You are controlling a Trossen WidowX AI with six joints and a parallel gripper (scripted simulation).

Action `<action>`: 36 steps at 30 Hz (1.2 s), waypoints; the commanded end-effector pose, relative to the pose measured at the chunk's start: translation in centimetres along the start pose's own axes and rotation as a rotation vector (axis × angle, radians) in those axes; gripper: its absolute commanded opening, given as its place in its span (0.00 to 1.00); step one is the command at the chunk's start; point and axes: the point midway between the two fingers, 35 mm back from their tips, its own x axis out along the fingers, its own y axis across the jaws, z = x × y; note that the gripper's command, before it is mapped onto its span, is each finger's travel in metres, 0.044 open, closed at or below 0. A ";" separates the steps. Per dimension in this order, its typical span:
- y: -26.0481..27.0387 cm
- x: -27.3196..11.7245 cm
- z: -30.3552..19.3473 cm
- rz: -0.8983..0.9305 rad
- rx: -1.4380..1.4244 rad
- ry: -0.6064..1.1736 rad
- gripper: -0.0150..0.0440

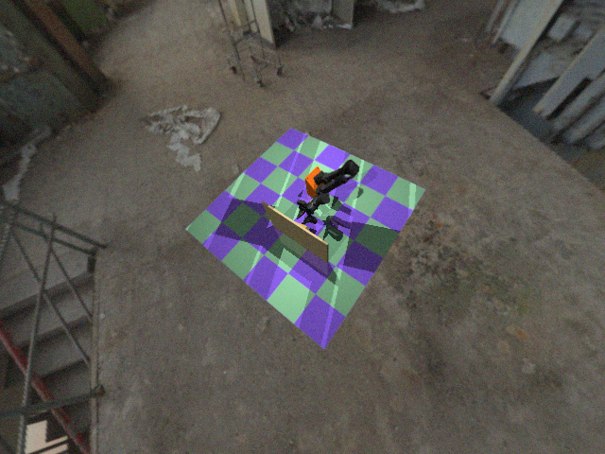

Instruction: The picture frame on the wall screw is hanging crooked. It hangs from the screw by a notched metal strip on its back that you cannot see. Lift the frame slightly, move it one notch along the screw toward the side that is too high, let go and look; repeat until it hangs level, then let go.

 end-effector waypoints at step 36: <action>0.0 2.5 -0.1 -0.001 0.001 0.008 0.69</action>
